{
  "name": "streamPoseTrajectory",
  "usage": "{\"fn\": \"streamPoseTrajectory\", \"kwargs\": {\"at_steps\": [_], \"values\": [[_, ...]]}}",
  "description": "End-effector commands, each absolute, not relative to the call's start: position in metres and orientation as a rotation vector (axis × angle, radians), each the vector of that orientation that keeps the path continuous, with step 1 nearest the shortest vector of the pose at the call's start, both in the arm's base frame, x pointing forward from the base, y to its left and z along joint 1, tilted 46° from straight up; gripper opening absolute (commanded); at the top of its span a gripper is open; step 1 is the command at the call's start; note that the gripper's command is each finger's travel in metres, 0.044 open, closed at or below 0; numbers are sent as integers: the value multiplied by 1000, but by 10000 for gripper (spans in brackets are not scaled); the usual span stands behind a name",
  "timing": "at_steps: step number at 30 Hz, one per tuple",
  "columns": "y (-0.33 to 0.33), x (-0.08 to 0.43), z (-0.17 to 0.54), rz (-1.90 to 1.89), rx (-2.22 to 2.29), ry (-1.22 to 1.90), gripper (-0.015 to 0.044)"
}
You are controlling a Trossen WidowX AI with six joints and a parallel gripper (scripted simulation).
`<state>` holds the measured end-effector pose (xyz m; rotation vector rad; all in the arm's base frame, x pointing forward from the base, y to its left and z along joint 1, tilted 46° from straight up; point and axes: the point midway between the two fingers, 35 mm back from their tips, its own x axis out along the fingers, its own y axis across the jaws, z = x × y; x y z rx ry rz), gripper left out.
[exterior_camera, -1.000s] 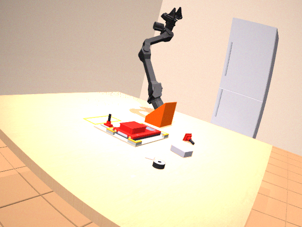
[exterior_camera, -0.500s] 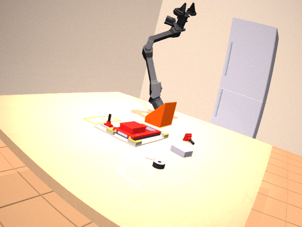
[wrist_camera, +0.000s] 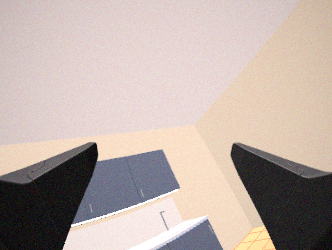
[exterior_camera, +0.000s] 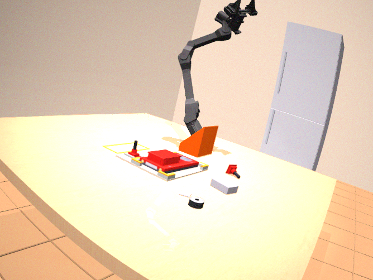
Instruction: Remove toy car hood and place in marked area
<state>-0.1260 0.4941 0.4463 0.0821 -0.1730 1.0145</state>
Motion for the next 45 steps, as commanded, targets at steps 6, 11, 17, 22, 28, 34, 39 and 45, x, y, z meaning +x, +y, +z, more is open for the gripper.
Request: {"fn": "streamPoseTrajectory", "kwargs": {"at_steps": [6,11,17,22,28,34,39,45], "values": [[520,-65,395,927,-38,-109,440],[531,-23,363,865,-111,-59,440],[536,30,331,791,-171,10,440],[534,65,311,736,-223,47,440],[527,114,281,653,-338,88,440],[512,163,244,564,-429,167,440],[501,185,227,520,-470,209,440],[477,228,189,429,-524,327,440]]}}
